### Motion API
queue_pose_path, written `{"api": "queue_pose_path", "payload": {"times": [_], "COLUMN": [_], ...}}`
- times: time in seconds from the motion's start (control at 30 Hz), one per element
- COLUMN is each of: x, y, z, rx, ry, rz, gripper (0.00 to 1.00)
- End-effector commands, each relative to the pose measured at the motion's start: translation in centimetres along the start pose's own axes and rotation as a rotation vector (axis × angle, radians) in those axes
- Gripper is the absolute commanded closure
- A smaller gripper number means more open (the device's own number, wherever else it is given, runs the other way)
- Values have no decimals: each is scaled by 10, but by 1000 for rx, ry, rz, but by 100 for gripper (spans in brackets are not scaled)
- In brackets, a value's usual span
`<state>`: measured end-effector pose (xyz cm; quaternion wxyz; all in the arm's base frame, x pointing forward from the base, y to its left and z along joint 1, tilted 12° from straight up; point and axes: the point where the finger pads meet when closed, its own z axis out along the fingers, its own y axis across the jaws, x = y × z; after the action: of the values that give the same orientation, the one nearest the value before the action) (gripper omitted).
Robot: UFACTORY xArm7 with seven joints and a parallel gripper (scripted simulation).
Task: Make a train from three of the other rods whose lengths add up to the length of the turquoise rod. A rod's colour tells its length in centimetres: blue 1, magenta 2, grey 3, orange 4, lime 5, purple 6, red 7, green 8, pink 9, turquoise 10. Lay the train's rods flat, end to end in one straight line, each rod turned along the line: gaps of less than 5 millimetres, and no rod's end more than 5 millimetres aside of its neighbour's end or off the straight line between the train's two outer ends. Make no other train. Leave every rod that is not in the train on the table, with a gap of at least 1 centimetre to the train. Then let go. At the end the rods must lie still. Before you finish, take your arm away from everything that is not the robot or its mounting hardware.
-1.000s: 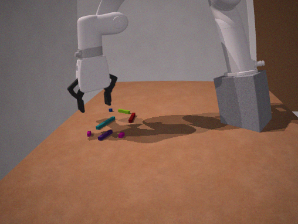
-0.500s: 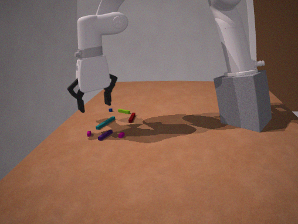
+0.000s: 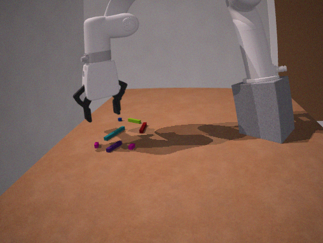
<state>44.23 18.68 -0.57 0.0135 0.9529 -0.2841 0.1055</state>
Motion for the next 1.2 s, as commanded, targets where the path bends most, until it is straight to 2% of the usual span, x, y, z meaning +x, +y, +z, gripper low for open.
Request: {"api": "queue_pose_path", "payload": {"times": [0.0, 0.73, 1.17], "x": [1, 2, 19], "y": [-2, -1, 16], "z": [-1, -1, 1], "rx": [4, 3, -13], "ry": [2, 1, -7], "rz": [0, 19, 401], "gripper": [0, 0, 0]}}
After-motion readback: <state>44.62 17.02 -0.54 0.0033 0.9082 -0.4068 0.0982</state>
